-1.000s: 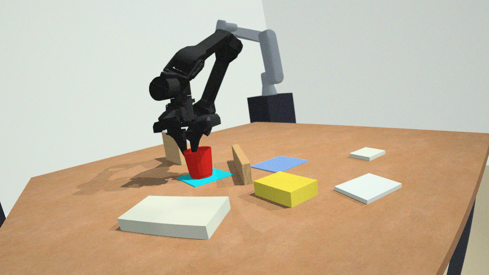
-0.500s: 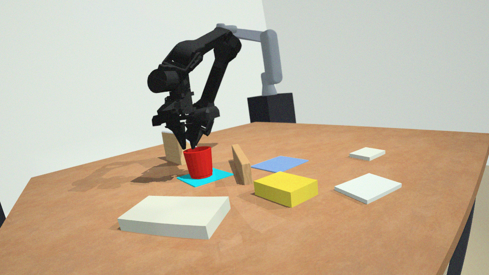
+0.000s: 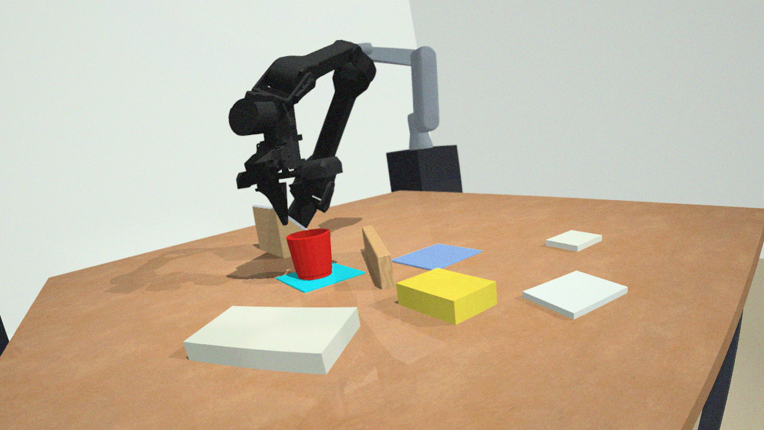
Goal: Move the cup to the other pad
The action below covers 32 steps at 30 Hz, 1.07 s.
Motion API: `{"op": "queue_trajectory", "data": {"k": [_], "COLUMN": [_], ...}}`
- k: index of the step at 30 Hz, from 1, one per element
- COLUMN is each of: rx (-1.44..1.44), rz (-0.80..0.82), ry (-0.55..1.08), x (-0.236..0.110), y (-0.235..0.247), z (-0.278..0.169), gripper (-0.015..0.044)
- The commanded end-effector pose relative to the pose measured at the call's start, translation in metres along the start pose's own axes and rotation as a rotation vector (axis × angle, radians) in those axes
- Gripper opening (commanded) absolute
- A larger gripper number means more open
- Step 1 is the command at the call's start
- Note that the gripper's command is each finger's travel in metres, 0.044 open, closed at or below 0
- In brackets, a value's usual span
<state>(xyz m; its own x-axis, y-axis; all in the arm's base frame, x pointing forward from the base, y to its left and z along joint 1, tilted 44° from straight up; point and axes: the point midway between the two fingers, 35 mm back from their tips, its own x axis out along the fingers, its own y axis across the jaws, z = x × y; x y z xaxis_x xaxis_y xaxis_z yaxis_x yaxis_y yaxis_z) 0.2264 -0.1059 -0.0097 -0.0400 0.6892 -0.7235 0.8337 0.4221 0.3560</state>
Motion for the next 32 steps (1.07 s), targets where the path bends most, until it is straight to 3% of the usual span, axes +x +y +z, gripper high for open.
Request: {"op": "queue_trajectory", "data": {"k": [1,9,27,32], "rx": [0.0,0.0,-0.002,-0.001], "rz": [-0.001,-0.001,-0.006,-0.001], "ry": [0.0,0.0,-0.002,-0.006], "x": [0.001,-0.005,-0.059,-0.059], "y": [0.0,0.0,0.003,0.004], "z": [0.0,0.001,0.003,0.003], "gripper": [0.0233,0.044,0.044,0.044]}}
